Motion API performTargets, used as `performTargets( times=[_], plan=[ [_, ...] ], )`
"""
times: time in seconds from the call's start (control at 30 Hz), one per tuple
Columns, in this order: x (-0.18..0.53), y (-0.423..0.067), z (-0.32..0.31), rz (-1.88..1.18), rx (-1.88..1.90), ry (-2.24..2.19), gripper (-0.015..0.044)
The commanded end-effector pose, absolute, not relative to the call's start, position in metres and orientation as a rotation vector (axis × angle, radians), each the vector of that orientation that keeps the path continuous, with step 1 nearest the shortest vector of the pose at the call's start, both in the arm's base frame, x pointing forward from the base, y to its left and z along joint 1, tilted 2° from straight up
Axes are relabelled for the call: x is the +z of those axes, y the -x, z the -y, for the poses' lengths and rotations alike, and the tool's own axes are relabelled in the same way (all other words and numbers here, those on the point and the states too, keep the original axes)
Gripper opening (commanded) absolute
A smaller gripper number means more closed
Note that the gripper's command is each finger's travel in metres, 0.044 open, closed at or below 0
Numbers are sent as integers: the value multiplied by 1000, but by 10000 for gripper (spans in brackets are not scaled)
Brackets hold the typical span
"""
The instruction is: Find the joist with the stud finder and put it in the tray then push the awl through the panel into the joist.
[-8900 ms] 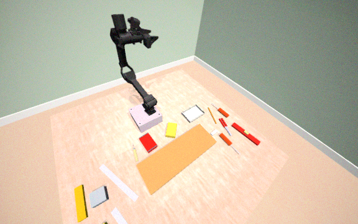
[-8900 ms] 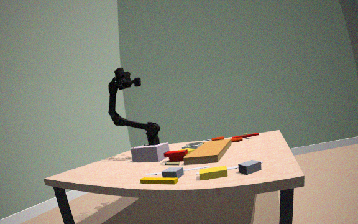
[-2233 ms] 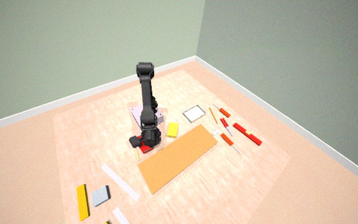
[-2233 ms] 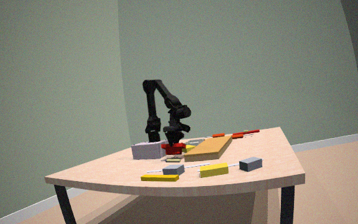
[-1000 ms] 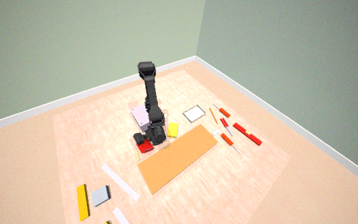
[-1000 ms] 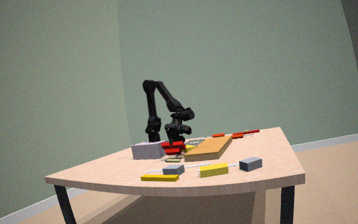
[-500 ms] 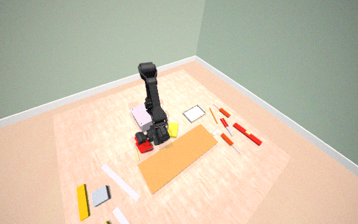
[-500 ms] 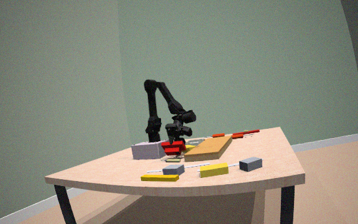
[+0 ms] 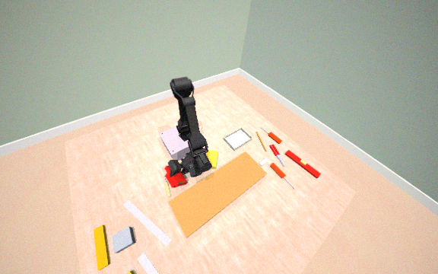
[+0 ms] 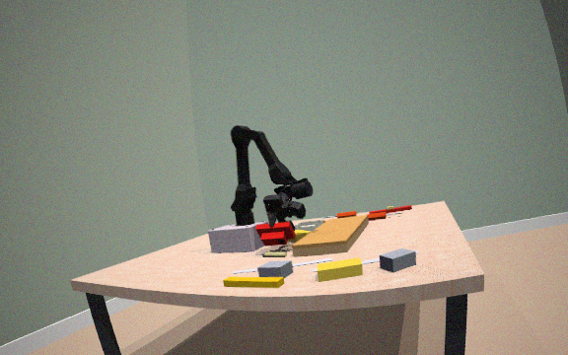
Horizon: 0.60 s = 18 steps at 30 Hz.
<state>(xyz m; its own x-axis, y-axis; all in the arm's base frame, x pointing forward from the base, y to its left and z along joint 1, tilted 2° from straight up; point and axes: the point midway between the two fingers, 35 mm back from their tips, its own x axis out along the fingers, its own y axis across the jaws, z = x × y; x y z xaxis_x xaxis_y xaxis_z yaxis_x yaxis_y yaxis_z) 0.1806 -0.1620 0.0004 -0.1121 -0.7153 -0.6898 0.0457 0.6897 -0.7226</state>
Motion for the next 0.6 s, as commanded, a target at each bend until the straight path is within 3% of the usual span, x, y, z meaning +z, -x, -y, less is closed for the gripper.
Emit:
performTargets(
  times=[0.0, 0.57],
  plan=[
    [1, -180, 162, -1552, -733, 586, 0],
    [-16, -181, 161, -1556, -722, 581, 0]
  ],
)
